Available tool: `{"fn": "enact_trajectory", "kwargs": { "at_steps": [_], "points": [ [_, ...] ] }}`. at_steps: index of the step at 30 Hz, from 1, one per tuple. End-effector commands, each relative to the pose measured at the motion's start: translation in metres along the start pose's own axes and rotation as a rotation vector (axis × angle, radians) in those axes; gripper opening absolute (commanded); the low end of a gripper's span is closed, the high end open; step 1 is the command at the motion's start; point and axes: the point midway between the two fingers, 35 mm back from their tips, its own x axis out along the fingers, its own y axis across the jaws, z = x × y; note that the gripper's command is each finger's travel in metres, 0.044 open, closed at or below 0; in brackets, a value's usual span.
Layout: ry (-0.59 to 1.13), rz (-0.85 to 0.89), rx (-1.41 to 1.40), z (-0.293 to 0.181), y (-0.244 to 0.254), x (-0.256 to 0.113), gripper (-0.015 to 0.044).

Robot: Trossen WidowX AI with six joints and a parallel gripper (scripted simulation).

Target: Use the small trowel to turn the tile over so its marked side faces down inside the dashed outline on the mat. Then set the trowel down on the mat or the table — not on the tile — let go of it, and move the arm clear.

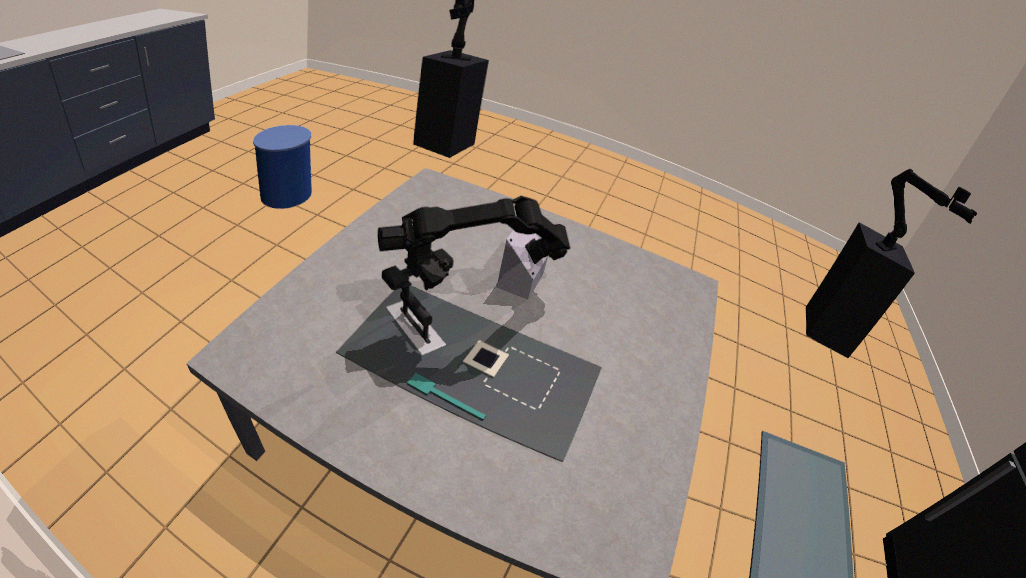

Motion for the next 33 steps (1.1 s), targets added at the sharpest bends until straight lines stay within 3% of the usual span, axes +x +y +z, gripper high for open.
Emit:
{"fn": "enact_trajectory", "kwargs": {
  "at_steps": [1, 33],
  "points": [
    [0.003, -0.008, -0.003, -0.001, -0.001, -0.008, 0.03],
    [0.033, -0.146, 0.485, -0.013, -0.011, 0.003, 0.03]
  ]
}}
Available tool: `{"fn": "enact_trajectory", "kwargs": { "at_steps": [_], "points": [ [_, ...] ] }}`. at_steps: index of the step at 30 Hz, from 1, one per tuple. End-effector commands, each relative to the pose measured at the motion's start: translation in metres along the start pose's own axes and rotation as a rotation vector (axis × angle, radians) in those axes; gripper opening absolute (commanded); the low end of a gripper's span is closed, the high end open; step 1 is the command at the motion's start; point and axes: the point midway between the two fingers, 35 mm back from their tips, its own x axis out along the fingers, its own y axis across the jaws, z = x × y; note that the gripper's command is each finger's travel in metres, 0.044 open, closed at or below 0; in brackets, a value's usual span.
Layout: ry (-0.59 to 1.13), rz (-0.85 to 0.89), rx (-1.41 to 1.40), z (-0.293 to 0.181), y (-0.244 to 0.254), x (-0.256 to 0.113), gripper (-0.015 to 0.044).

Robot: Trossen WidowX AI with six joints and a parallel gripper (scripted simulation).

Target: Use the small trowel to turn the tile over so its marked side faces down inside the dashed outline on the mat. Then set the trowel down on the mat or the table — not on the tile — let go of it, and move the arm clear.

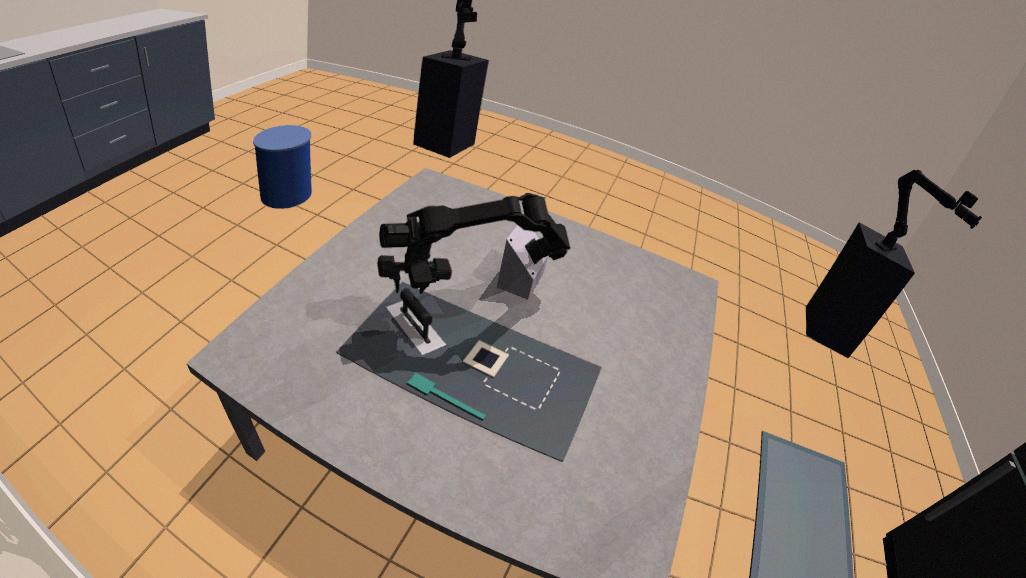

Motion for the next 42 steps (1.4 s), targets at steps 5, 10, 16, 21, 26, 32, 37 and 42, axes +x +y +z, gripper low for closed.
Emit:
{"fn": "enact_trajectory", "kwargs": {
  "at_steps": [5, 10, 16, 21, 26, 32, 37, 42],
  "points": [
    [0.003, -0.033, 0.146, -0.004, -0.001, 0.005, 0.03],
    [-0.001, -0.055, 0.222, -0.004, -0.002, 0.007, 0.03],
    [-0.008, -0.078, 0.304, -0.005, -0.003, 0.008, 0.03],
    [-0.018, -0.102, 0.391, -0.006, -0.005, 0.01, 0.03],
    [-0.036, -0.136, 0.514, -0.008, -0.006, 0.012, 0.03],
    [-0.062, -0.169, 0.64, -0.008, -0.008, 0.014, 0.03],
    [-0.087, -0.192, 0.733, -0.008, -0.009, 0.016, 0.03],
    [-0.124, -0.223, 0.87, -0.009, -0.01, 0.018, 0.03]
  ]
}}
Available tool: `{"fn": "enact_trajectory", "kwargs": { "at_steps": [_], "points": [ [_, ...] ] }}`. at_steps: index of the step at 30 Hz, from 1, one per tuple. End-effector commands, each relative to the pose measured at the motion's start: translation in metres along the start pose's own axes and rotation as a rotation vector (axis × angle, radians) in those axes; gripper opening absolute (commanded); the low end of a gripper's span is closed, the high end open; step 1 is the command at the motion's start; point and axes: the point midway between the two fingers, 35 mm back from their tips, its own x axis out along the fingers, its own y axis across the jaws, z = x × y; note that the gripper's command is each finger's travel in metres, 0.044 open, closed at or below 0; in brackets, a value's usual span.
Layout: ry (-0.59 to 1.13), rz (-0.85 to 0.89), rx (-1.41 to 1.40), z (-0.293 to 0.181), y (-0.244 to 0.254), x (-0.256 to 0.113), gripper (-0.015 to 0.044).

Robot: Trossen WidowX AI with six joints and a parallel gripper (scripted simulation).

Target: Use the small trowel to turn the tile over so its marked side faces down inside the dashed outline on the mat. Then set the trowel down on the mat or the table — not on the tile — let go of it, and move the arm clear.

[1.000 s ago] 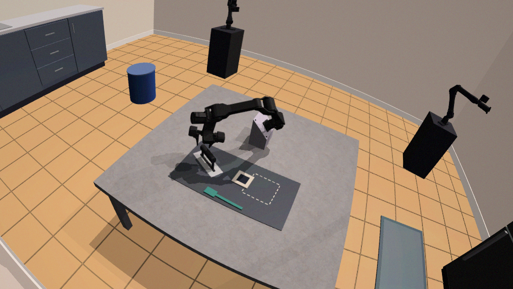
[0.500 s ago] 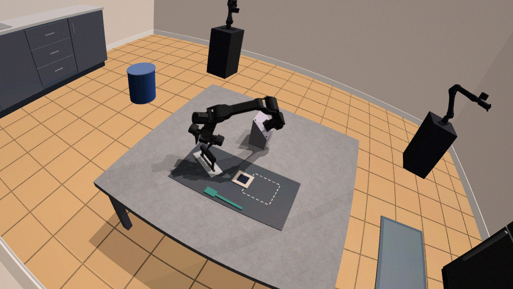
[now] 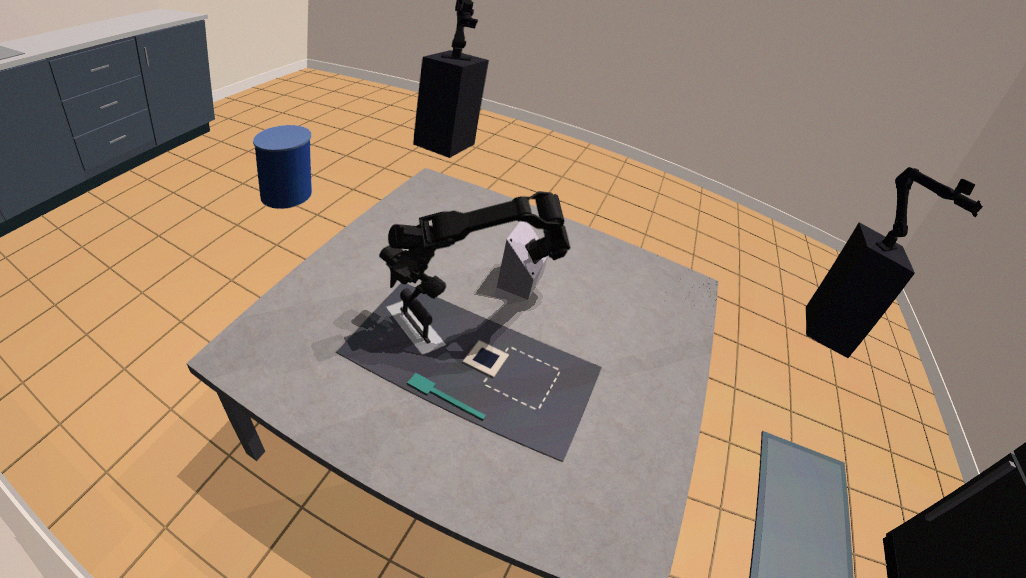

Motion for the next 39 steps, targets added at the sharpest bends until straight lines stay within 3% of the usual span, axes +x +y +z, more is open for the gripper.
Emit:
{"fn": "enact_trajectory", "kwargs": {
  "at_steps": [1, 21, 39],
  "points": [
    [-0.022, -0.021, 0.137, -0.004, 0.0, 0.003, 0.03],
    [-0.207, -0.057, 0.724, -0.007, 0.004, 0.003, 0.03],
    [-0.381, 0.044, 1.182, -0.005, 0.019, -0.002, 0.03]
  ]
}}
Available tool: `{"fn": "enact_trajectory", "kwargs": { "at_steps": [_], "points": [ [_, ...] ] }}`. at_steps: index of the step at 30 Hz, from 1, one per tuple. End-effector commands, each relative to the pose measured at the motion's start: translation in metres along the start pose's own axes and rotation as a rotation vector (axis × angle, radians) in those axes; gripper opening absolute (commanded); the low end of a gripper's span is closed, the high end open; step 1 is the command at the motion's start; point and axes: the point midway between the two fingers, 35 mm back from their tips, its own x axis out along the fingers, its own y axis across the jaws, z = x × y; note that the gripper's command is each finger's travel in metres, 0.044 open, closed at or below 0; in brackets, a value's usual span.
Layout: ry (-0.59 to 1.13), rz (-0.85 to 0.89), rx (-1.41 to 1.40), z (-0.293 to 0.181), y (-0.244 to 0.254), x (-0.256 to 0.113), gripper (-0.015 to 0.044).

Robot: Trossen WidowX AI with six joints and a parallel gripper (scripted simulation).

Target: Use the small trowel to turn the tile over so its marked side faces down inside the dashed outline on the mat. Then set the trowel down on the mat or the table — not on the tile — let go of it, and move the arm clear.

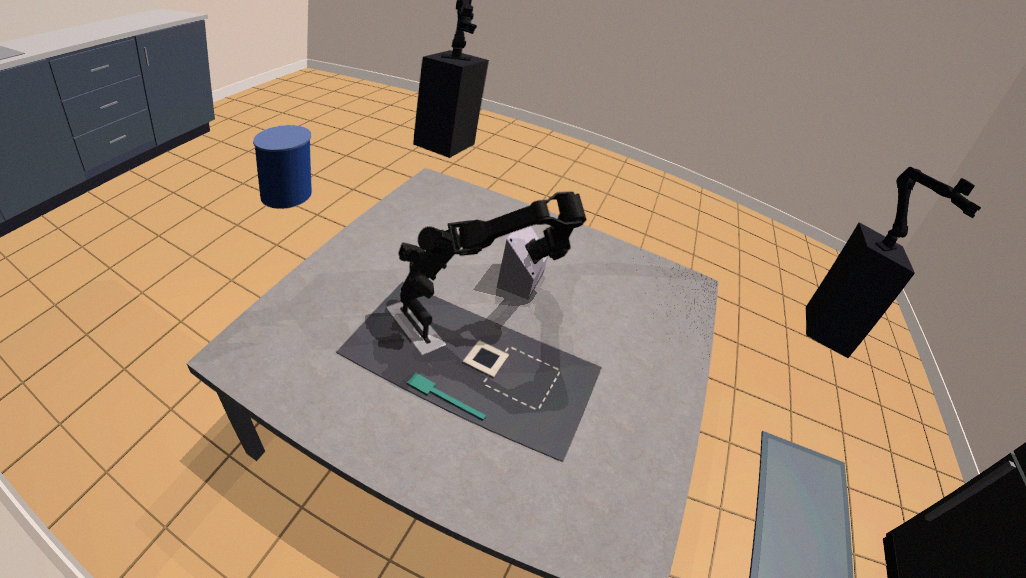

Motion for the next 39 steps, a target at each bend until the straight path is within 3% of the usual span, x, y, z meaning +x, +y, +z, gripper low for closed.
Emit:
{"fn": "enact_trajectory", "kwargs": {
  "at_steps": [1, 17, 29, 39],
  "points": [
    [-0.022, 0.03, 0.15, -0.006, -0.001, -0.002, 0.03],
    [-0.034, 0.188, 0.64, -0.028, 0.013, -0.019, 0.03],
    [0.011, 0.213, 0.957, -0.066, -0.005, -0.02, 0.03],
    [0.018, 0.217, 0.994, -0.07, -0.006, -0.02, 0.03]
  ]
}}
